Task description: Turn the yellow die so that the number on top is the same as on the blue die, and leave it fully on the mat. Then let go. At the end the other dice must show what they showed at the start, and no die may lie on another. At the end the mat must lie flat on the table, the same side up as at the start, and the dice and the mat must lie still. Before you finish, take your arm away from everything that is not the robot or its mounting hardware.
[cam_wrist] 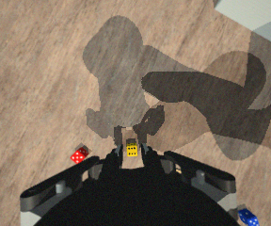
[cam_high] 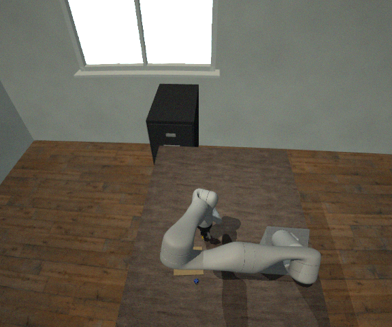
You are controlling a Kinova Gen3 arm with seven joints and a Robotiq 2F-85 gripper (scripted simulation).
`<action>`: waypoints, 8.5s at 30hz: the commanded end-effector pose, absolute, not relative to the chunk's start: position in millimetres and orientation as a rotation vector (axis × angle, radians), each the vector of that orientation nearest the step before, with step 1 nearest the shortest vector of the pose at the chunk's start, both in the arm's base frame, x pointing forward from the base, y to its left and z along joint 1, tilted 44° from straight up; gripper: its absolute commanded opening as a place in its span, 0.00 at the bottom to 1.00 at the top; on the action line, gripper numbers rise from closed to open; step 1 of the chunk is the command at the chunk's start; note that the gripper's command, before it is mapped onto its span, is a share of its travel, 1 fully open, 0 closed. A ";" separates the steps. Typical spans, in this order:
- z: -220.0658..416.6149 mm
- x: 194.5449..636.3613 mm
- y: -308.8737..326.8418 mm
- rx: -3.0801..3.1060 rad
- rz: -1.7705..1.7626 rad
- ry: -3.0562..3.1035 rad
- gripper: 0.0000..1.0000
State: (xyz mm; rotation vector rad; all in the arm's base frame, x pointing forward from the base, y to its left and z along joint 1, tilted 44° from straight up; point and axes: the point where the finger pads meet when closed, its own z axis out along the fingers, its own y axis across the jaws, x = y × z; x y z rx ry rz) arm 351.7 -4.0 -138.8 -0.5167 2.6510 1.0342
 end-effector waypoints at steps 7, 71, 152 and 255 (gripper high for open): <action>-146.8 354.6 1.2 -0.523 1.025 2.649 0.31; -148.1 354.8 2.4 -0.523 1.025 2.649 0.11; -70.2 350.5 -61.4 -0.282 1.072 2.741 0.11; 12.0 415.4 20.5 3.053 0.942 1.901 0.11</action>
